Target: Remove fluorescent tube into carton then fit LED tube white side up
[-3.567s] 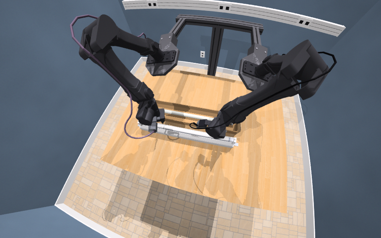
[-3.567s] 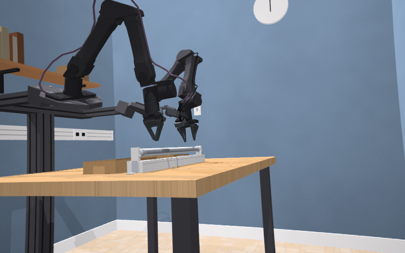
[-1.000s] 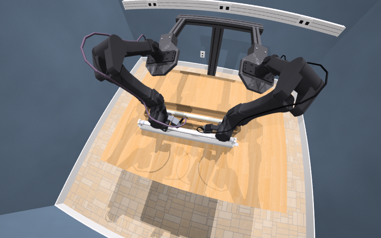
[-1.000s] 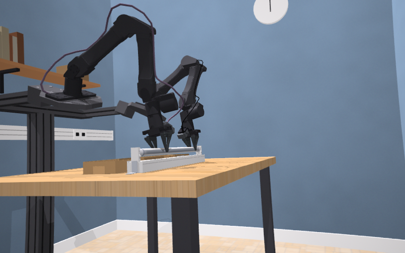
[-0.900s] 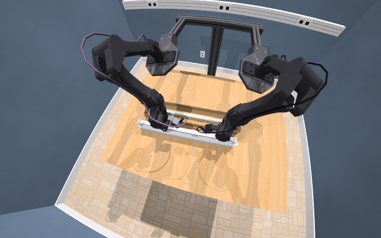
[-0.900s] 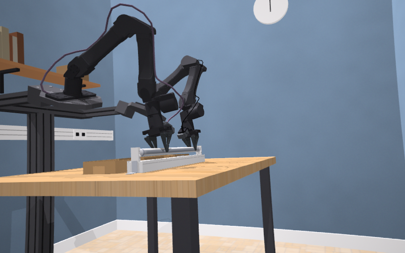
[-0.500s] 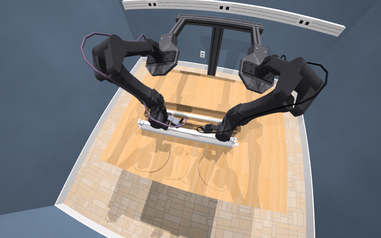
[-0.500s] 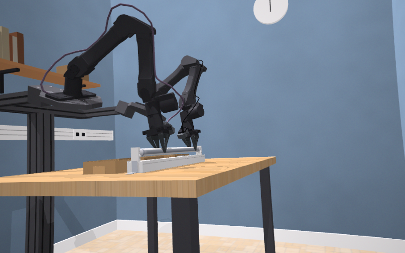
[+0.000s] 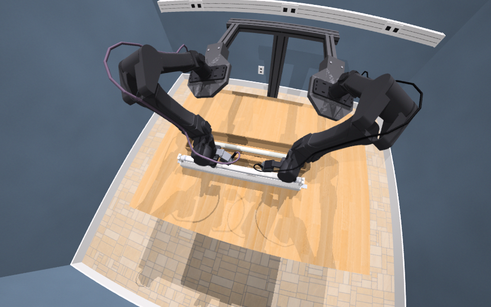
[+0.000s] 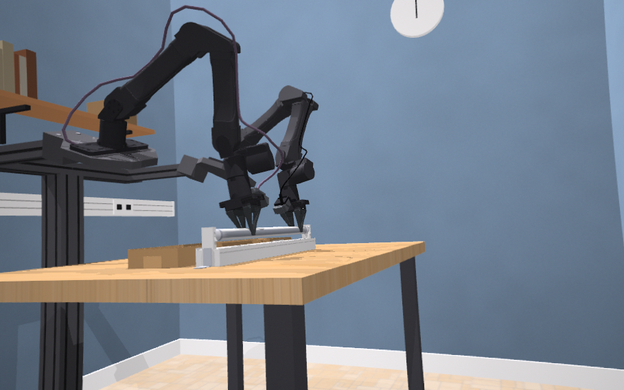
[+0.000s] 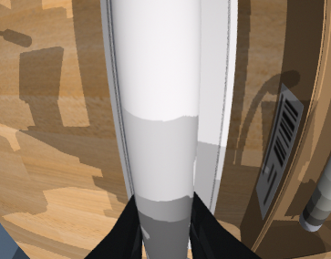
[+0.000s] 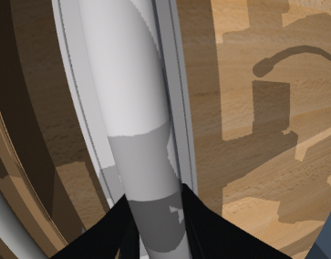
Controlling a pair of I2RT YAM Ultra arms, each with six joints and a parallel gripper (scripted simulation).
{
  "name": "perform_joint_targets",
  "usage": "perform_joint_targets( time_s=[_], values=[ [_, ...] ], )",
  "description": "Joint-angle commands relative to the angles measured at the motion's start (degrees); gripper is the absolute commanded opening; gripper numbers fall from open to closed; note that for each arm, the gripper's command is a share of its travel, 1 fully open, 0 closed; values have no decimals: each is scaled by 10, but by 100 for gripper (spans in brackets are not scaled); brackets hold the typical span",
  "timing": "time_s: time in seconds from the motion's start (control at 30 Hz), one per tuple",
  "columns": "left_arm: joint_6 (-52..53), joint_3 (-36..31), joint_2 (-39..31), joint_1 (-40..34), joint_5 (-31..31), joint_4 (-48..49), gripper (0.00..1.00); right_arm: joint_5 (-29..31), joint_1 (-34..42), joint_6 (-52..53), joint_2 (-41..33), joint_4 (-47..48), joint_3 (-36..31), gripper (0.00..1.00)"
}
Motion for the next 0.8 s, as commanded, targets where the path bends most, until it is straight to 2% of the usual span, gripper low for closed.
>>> perform_joint_targets(
  time_s=[0.0, 0.63, 0.73, 0.77],
  values=[
    [1, -8, -6, -4, 6, -8, 11, -6, 10, 2, 2, 1, 5, 11],
    [-16, 40, -4, 5, 20, -88, 11, -14, 0, 15, -10, -90, 42, 11],
    [-15, 42, -2, 3, 18, -72, 11, -13, 0, 13, -8, -74, 44, 11],
    [-18, 48, -4, 9, 24, -103, 11, -17, -5, 18, -6, -105, 51, 11]
  ],
)
